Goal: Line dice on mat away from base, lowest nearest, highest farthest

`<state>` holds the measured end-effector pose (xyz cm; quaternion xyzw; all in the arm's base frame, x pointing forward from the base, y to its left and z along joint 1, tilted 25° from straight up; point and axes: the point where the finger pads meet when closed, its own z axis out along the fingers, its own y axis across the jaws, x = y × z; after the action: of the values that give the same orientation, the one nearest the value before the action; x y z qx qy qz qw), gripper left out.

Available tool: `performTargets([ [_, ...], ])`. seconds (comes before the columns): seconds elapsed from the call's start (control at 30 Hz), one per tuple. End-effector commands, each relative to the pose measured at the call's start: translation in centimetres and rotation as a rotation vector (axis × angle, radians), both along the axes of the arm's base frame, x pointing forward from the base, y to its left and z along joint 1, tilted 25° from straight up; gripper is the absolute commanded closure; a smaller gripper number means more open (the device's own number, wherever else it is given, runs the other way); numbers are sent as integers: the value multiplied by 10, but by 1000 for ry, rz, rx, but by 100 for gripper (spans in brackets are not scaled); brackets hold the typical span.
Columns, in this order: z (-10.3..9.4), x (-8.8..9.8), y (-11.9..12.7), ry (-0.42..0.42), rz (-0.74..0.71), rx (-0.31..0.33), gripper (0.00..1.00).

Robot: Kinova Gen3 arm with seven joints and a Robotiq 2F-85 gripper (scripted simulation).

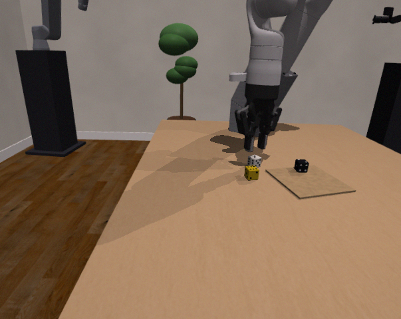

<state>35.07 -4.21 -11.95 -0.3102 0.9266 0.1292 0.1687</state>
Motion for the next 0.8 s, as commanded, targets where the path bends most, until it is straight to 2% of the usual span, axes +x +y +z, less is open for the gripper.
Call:
performTargets([
  [0.0,-4,-1,3,4,2,4,59],
  [0.77,-8,0,5,4,2,4,59],
])
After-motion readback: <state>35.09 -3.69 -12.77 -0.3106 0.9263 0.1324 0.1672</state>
